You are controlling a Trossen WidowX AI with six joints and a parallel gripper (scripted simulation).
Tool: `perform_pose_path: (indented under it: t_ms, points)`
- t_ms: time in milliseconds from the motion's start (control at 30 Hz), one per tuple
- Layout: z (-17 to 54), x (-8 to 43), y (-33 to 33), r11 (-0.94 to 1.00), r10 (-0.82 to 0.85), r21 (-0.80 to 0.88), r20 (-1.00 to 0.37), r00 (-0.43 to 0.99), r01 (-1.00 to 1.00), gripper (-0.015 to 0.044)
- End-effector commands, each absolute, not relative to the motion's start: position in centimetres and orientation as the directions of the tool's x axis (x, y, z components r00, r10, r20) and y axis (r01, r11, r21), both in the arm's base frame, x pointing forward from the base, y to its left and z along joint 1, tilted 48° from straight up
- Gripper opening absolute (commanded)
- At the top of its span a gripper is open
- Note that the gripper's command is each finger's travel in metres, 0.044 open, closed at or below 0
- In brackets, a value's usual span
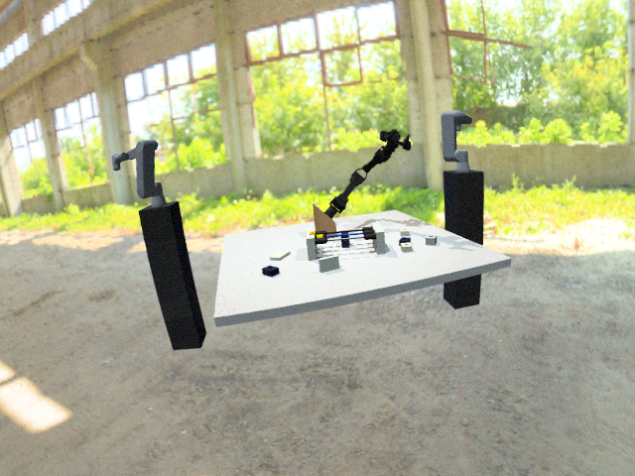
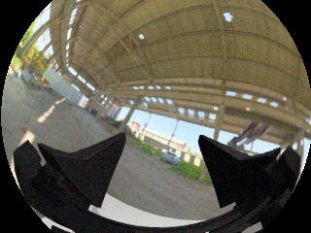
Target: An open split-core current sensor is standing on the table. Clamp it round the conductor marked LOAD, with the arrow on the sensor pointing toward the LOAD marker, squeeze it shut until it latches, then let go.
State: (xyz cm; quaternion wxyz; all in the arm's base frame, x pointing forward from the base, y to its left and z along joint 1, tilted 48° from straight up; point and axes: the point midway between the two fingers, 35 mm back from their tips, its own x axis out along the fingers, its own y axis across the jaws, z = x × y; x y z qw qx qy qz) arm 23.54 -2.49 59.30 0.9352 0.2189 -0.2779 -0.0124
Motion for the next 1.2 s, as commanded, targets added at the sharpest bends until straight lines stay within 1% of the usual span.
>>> perform_pose_path:
  t_ms: [0,33,300,567,767,833,933,1067,1167]
  points:
    - [59.1,23.7,-2.5,0.906,-0.144,0.413,0.510,0.848,-0.095,0.0426]
    - [58.3,24.2,-2.4,0.911,-0.139,0.403,0.497,0.856,-0.086,0.0440]
    - [46.1,29.7,-1.3,0.977,-0.071,0.214,0.284,0.956,0.009,0.0440]
    - [33.3,31.6,-0.1,1.000,-0.005,0.015,0.067,0.998,0.004,0.0440]
    - [32.3,31.6,0.0,1.000,0.000,0.000,0.050,0.999,0.000,0.0440]
    - [31.4,32.1,-0.6,1.000,-0.015,0.000,0.013,1.000,0.015,0.0440]
    - [27.6,33.7,-3.1,0.997,-0.074,0.005,-0.143,0.987,0.075,0.0440]
    - [23.1,35.5,-4.6,0.998,-0.058,-0.001,-0.335,0.940,0.062,0.0440]
    - [19.0,36.2,-6.2,0.998,-0.037,0.025,-0.492,0.870,0.057,0.0440]
